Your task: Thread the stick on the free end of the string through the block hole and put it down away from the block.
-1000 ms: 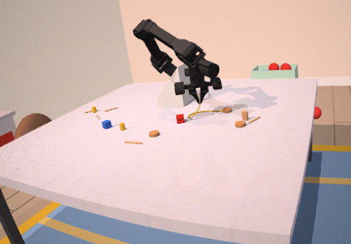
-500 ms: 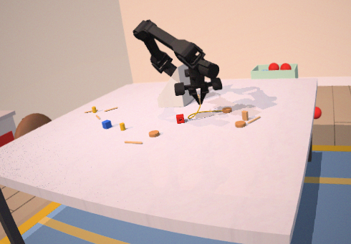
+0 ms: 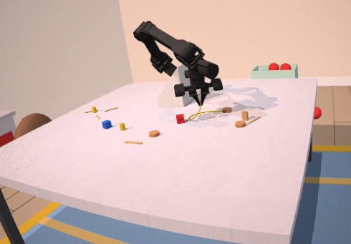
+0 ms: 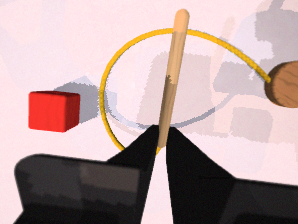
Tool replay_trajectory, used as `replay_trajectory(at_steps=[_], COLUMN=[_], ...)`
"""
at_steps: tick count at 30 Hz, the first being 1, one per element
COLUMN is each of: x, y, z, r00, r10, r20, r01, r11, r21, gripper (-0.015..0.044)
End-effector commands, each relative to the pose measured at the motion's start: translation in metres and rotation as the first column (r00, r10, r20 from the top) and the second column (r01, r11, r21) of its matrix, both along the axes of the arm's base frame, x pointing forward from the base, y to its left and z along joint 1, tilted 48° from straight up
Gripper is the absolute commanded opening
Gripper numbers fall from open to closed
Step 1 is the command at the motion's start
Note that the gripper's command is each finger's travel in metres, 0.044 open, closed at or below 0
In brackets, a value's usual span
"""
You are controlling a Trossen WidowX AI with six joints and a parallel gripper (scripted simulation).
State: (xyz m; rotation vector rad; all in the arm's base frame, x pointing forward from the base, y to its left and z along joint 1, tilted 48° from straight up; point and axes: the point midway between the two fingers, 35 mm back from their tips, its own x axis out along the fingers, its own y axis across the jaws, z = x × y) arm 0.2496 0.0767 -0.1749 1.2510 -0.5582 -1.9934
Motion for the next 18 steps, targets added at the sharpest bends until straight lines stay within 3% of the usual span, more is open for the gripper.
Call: replay_trajectory(at_steps=[1, 18], x=[0.007, 0.028], y=[0.002, 0.006], z=[-0.001, -0.005], r00=[1.0, 0.999], r10=[0.012, 0.029], r20=[0.007, 0.024], r01=[-0.012, -0.03], r11=[1.0, 0.999], r21=[0.005, 0.029], gripper=[0.0, 0.0])
